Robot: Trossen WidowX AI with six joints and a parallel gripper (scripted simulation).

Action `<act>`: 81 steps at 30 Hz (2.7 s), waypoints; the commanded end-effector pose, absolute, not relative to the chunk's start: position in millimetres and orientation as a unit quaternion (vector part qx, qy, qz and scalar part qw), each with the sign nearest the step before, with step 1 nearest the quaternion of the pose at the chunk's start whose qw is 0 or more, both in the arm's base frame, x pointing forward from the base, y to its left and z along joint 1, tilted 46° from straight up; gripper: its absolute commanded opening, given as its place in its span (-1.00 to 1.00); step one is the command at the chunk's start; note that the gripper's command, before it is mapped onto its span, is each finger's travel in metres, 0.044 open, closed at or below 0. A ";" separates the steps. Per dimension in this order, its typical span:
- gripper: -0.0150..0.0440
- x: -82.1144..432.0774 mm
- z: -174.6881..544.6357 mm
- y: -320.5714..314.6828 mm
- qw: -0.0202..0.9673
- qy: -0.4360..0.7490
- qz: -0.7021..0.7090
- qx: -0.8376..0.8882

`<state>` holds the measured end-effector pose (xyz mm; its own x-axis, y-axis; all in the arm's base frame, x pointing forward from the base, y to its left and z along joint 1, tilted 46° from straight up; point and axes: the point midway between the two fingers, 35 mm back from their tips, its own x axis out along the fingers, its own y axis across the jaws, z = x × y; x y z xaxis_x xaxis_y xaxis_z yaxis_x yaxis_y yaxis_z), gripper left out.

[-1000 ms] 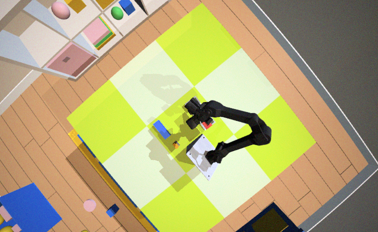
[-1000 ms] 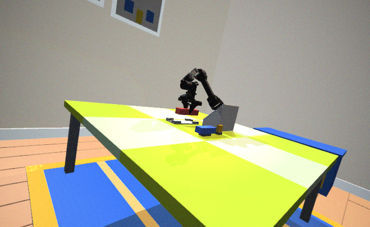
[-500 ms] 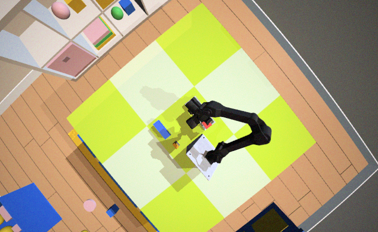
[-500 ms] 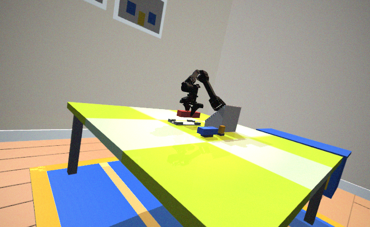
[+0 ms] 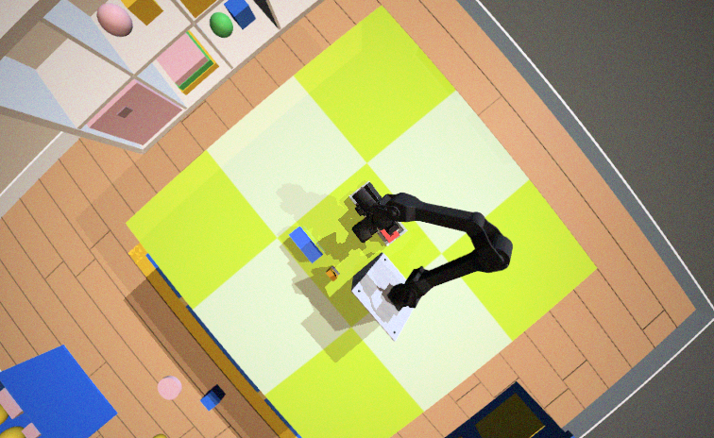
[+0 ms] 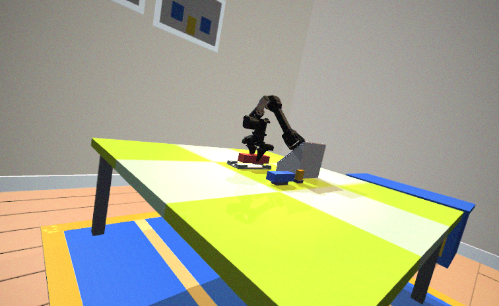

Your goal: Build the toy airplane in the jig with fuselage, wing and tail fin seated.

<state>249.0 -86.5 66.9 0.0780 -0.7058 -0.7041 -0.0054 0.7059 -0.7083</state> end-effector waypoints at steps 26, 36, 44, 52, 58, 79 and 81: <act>0.68 248.7 64.1 -89.9 0.677 0.628 -0.259 -0.283; 1.00 248.7 64.1 -89.9 0.677 0.628 -0.259 -0.283; 1.00 245.8 120.5 -28.0 0.677 0.630 -0.255 -0.283; 1.00 245.7 136.2 -12.0 0.676 0.629 -0.258 -0.286; 1.00 250.8 131.9 -13.1 0.673 0.632 -0.249 -0.294; 1.00 320.7 -45.3 162.4 0.677 0.631 -0.245 -0.289; 1.00 320.0 -51.5 166.2 0.677 0.631 -0.247 -0.289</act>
